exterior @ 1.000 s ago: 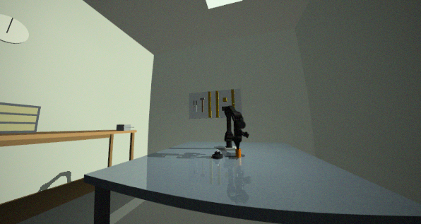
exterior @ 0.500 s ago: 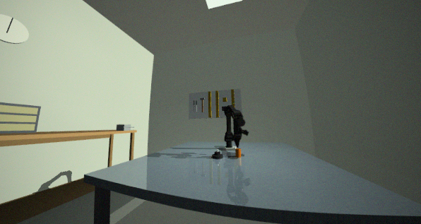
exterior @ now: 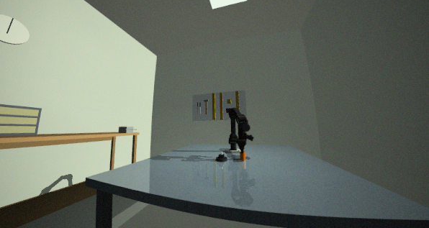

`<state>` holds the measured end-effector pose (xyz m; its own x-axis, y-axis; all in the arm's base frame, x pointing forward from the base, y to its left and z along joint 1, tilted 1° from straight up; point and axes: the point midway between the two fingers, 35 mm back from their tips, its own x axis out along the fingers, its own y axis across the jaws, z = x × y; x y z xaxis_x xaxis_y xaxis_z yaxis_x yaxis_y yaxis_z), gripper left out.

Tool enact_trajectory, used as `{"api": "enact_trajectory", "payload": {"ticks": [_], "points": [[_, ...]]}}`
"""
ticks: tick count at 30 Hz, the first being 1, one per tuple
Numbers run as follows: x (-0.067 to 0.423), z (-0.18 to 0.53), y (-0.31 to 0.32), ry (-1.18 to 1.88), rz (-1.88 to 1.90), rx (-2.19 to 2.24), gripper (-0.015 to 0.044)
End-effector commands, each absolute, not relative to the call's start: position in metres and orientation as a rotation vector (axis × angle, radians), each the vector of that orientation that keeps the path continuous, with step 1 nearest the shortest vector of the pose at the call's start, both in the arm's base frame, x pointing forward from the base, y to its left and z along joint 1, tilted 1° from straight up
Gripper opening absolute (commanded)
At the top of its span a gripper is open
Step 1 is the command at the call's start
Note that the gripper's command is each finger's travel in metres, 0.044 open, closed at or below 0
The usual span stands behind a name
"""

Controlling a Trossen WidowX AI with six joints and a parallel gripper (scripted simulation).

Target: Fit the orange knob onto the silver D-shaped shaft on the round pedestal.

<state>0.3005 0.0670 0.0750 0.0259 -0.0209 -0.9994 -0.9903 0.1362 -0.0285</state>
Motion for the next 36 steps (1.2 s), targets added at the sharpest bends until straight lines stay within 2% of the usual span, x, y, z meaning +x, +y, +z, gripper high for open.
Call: {"api": "enact_trajectory", "payload": {"ticks": [1,27,36], "points": [[0.300,0.065,0.067,1.269,1.089,-1.133,0.0440],[0.298,0.026,0.066,1.270,1.089,-1.133,0.0440],[0.298,0.026,0.066,1.270,1.089,-1.133,0.0204]]}}
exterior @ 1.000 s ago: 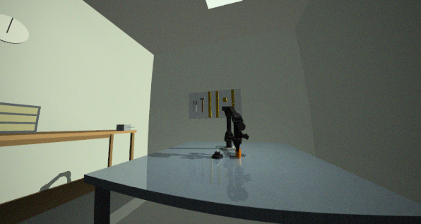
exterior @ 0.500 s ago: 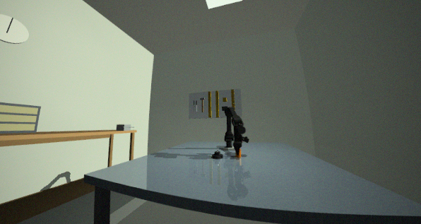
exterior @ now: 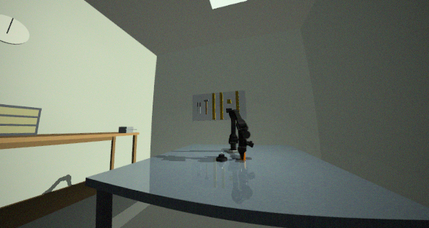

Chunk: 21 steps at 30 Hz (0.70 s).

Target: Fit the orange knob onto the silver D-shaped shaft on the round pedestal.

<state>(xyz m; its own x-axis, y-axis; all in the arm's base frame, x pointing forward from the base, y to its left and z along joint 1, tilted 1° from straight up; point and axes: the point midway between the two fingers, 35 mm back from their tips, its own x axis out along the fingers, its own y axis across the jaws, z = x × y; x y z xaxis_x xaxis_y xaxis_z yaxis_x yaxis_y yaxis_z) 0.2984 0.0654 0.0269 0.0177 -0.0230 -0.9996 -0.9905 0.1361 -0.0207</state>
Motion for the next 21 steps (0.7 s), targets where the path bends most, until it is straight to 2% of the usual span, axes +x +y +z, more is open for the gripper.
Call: {"api": "enact_trajectory", "payload": {"ticks": [1,2,7,12,21], "points": [[0.298,0.026,0.066,1.270,1.089,-1.133,0.0177],[0.298,0.026,0.066,1.270,1.089,-1.133,0.0151],[0.298,0.026,0.066,1.270,1.089,-1.133,0.0118],[0.299,0.029,0.066,1.272,1.089,-1.129,0.0000],[0.303,0.053,0.067,1.274,1.088,-1.125,0.0000]]}}
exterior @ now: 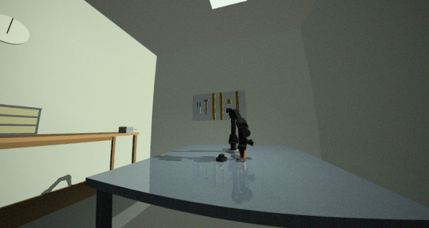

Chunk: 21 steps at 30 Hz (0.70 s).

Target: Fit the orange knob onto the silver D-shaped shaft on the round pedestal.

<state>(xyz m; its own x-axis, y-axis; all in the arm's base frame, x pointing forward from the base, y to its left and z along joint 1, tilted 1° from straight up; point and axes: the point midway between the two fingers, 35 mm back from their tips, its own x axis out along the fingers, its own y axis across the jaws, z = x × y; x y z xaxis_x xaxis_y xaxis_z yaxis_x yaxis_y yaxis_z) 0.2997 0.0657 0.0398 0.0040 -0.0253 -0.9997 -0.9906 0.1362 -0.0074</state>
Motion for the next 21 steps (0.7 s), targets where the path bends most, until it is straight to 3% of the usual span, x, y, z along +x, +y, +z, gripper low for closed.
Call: {"api": "enact_trajectory", "payload": {"ticks": [1,21], "points": [[0.303,0.056,0.068,1.274,1.088,-1.125,0.0000],[0.308,0.119,0.070,1.271,1.089,-1.130,0.0000]]}}
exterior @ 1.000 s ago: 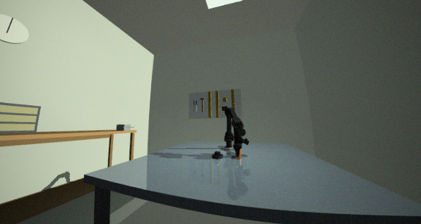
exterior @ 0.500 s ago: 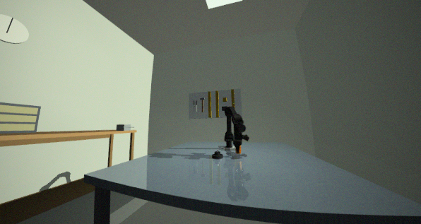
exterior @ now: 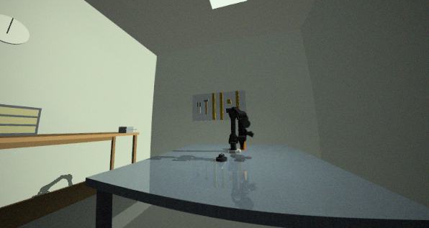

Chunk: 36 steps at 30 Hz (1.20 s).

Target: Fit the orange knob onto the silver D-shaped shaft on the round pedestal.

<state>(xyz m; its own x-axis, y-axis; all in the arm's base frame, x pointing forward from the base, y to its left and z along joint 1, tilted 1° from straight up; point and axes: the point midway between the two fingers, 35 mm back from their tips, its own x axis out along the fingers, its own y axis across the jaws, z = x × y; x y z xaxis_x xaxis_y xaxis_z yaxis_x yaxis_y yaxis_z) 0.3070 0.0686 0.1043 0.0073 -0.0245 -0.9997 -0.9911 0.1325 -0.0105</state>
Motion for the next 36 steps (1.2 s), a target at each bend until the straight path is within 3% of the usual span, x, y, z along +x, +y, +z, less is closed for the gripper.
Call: {"api": "enact_trajectory", "payload": {"ticks": [1,15,36], "points": [[0.308,0.123,0.070,1.271,1.089,-1.130,0.0000],[0.307,0.166,0.070,1.269,1.089,-1.133,0.0000],[0.321,0.151,0.022,1.270,1.086,-1.136,0.0000]]}}
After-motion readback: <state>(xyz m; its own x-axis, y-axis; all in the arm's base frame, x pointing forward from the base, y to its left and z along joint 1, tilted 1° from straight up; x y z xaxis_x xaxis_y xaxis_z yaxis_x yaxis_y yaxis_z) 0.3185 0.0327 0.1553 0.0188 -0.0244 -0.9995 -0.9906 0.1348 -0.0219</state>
